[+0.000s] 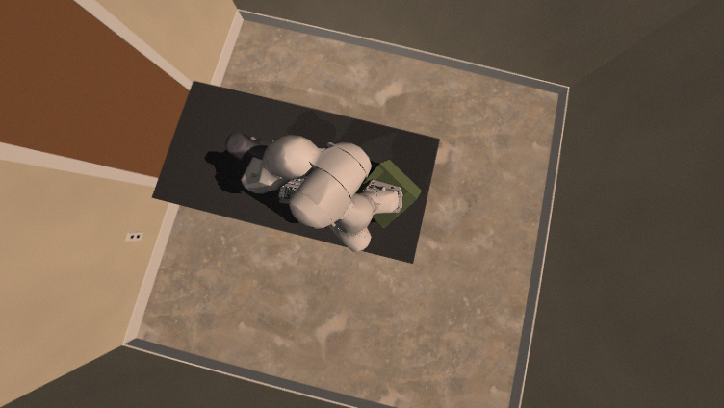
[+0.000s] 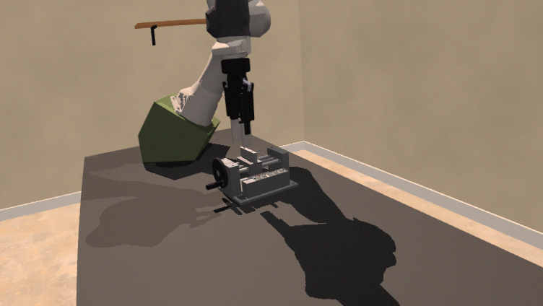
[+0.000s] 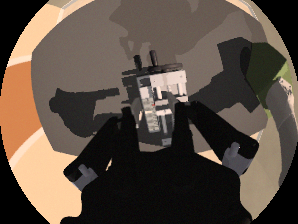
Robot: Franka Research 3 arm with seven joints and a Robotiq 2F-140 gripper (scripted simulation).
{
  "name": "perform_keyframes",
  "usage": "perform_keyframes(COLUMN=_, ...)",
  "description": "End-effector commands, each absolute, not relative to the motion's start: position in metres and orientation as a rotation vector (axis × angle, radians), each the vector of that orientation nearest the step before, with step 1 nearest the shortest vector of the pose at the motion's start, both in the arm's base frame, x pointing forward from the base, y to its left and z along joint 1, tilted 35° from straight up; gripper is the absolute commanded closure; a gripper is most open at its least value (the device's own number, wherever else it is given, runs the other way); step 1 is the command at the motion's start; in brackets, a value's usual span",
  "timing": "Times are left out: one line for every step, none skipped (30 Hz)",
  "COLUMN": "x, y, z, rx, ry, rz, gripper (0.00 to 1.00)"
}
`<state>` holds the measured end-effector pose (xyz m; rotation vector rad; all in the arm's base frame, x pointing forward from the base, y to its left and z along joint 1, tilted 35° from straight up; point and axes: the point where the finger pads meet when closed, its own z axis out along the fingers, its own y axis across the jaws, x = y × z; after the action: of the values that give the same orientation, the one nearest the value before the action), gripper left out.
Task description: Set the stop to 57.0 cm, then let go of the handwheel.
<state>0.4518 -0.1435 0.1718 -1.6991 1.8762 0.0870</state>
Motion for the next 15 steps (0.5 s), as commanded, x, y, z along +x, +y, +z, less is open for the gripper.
perform_keyframes(x=0.4516, y=-0.1427, z=0.1709, rx=-1.691, ry=1.883, rz=0.092, gripper=0.67)
perform_keyframes(x=0.4516, y=-0.1427, z=0.1709, rx=-1.691, ry=1.883, rz=0.092, gripper=0.67)
perform_keyframes(x=0.4516, y=-0.1427, z=0.1709, rx=-1.691, ry=1.883, rz=0.092, gripper=0.67)
perform_keyframes(x=0.4516, y=-0.1427, z=0.1709, rx=-1.691, ry=1.883, rz=0.092, gripper=0.67)
perform_keyframes(x=0.4516, y=-0.1427, z=0.1709, rx=-1.691, ry=1.883, rz=0.092, gripper=0.67)
perform_keyframes(x=0.4516, y=-0.1427, z=0.1709, rx=-1.691, ry=1.883, rz=0.092, gripper=0.67)
perform_keyframes(x=0.4516, y=-0.1427, z=0.1709, rx=-1.691, ry=1.883, rz=0.092, gripper=0.67)
perform_keyframes(x=0.4516, y=-0.1427, z=0.1709, rx=-1.691, ry=1.883, rz=0.092, gripper=0.67)
perform_keyframes(x=0.4516, y=-0.1427, z=0.1709, rx=-1.691, ry=1.883, rz=0.092, gripper=0.67)
perform_keyframes(x=0.4516, y=-0.1427, z=0.1709, rx=-1.691, ry=1.883, rz=0.092, gripper=0.67)
perform_keyframes(x=0.4516, y=-0.1427, z=0.1709, rx=-1.691, ry=1.883, rz=0.092, gripper=0.67)
perform_keyframes(x=0.4516, y=-0.1427, z=0.1709, rx=-1.691, ry=1.883, rz=0.092, gripper=0.67)
perform_keyframes(x=0.4516, y=-0.1429, z=0.1708, rx=-1.691, ry=1.883, rz=0.092, gripper=0.67)
perform_keyframes(x=0.4514, y=-0.1438, z=0.1701, rx=-1.691, ry=1.883, rz=0.092, gripper=0.67)
perform_keyframes(x=0.4509, y=-0.1462, z=0.1687, rx=-1.691, ry=1.883, rz=0.092, gripper=0.67)
